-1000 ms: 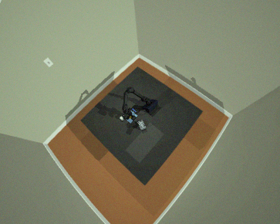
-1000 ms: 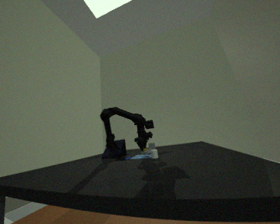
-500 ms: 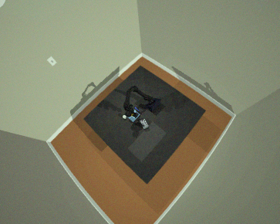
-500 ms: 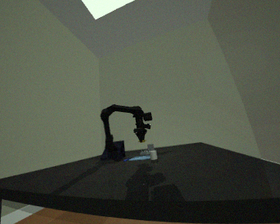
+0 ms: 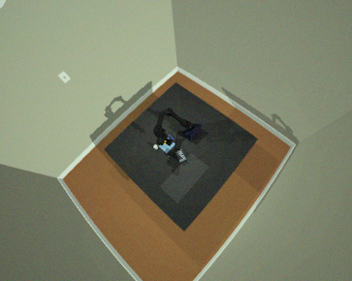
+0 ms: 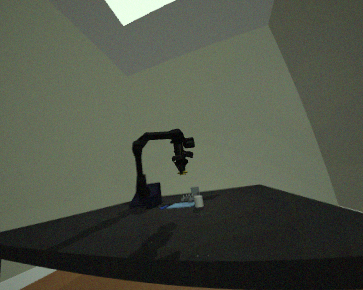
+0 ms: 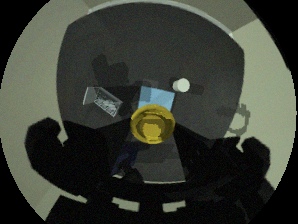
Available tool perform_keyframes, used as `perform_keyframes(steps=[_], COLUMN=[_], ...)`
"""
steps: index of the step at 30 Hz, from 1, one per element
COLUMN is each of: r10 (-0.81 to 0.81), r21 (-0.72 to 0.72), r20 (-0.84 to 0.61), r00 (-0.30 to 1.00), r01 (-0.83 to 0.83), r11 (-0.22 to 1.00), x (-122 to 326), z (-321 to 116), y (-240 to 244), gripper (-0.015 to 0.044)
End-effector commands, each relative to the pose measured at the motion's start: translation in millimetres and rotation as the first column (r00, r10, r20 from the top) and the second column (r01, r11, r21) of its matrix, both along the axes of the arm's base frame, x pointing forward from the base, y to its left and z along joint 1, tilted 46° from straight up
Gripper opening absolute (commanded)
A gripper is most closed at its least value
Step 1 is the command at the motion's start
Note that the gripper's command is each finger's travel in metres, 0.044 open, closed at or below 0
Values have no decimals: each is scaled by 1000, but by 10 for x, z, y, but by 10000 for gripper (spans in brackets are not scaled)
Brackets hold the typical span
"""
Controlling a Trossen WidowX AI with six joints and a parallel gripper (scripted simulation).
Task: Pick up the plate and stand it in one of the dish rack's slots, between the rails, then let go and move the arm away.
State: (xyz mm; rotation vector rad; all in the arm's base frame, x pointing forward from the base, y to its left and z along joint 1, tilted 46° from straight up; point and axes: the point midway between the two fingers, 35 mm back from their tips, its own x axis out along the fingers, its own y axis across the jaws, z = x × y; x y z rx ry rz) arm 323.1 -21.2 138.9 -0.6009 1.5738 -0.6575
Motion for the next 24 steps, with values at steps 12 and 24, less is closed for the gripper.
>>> perform_keyframes(steps=[12,24], r10=[-252,-372], r21=[12,24], r20=[228,337], r00=[940,865], r01=[257,387], r11=[966,922], x=[-240,-435], z=[-425,-652], y=[575,805], gripper=[0,0])
